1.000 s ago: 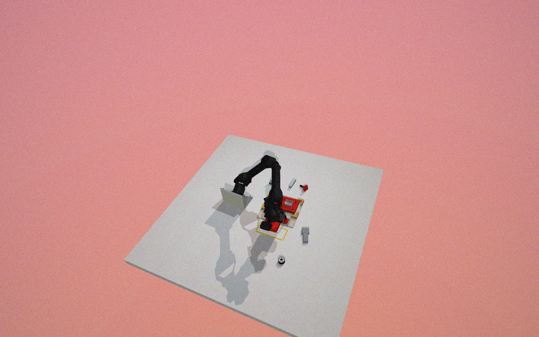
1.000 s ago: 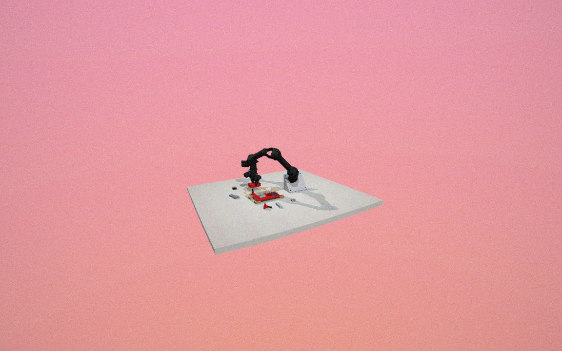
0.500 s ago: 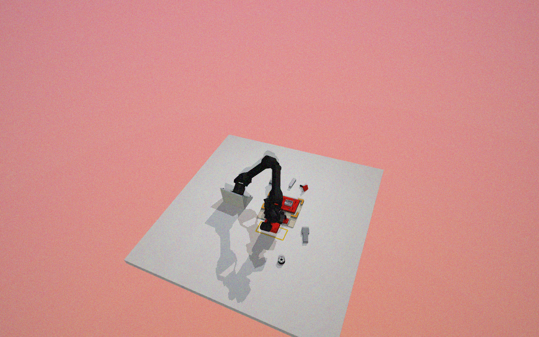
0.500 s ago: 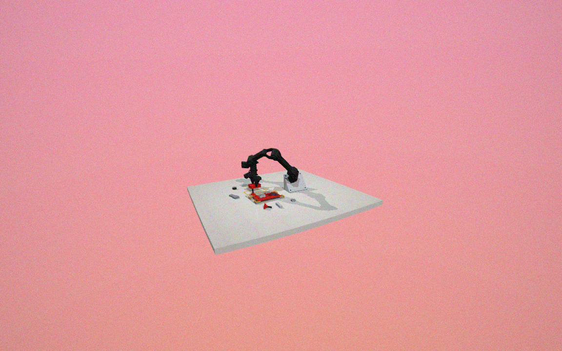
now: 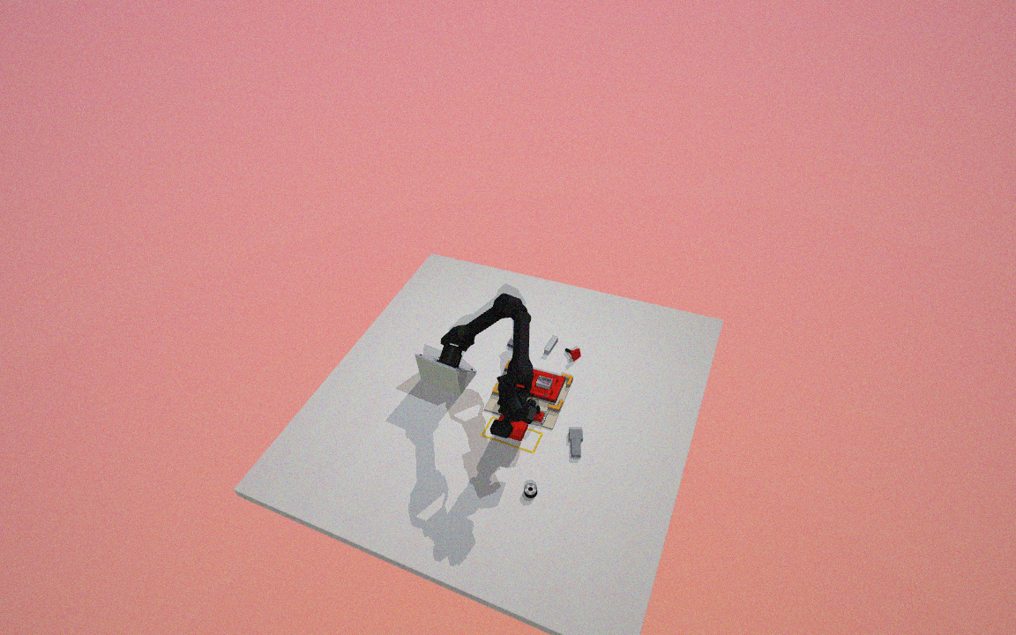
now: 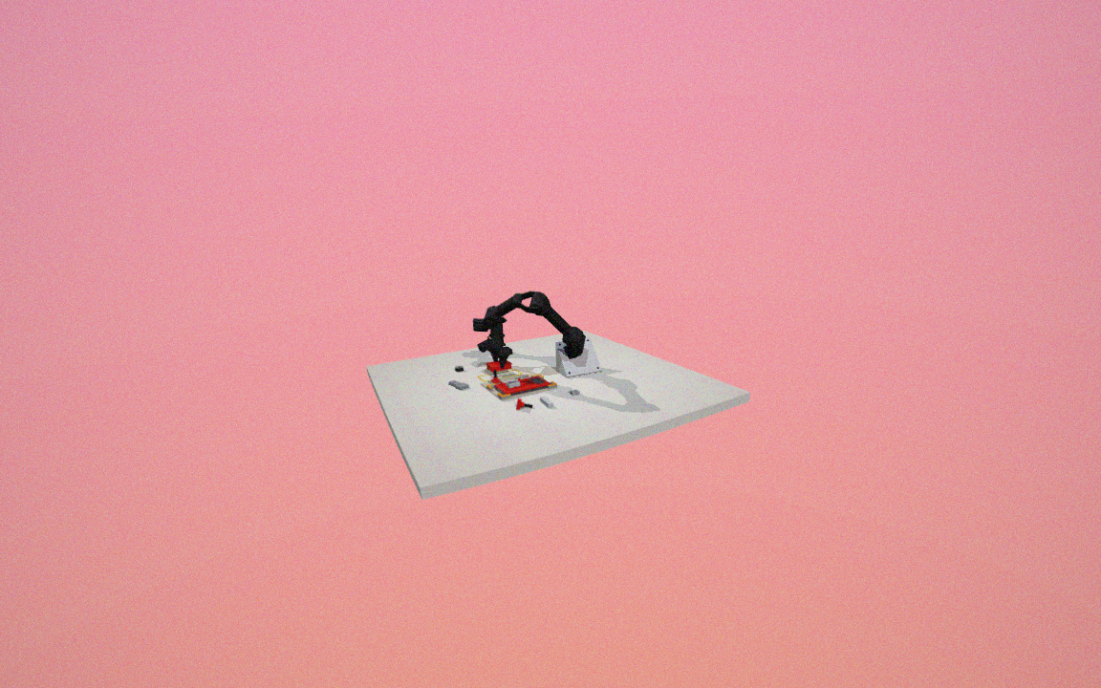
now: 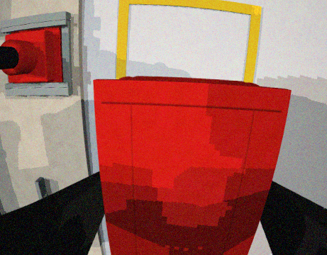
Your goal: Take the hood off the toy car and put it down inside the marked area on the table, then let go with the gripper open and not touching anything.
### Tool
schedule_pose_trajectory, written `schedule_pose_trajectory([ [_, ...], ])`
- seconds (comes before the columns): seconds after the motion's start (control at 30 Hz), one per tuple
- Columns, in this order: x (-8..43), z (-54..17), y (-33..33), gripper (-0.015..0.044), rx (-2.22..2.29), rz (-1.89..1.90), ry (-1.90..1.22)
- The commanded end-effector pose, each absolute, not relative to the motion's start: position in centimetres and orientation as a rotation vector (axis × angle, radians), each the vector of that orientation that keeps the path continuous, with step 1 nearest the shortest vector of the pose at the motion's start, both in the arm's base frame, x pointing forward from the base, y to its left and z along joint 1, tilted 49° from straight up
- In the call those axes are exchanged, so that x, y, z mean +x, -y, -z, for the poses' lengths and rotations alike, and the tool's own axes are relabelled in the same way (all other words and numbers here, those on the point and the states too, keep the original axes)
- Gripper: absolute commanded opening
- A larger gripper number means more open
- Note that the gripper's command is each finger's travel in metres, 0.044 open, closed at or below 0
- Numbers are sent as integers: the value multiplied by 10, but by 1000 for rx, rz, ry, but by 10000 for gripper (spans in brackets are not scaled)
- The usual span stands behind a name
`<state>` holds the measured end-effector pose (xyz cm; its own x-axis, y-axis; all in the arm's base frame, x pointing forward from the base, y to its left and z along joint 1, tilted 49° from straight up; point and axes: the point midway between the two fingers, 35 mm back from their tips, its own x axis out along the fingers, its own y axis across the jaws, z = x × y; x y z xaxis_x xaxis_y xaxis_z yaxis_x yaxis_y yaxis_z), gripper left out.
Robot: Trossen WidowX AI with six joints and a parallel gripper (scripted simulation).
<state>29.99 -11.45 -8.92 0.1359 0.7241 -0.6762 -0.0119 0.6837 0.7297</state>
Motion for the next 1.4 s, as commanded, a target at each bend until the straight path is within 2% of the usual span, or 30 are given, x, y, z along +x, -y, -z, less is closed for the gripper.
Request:
schedule_pose_trajectory([
  [0.0,300,91,112,0,669,-593,-1340],
  [1.37,302,103,97,0,670,-594,-1339],
])
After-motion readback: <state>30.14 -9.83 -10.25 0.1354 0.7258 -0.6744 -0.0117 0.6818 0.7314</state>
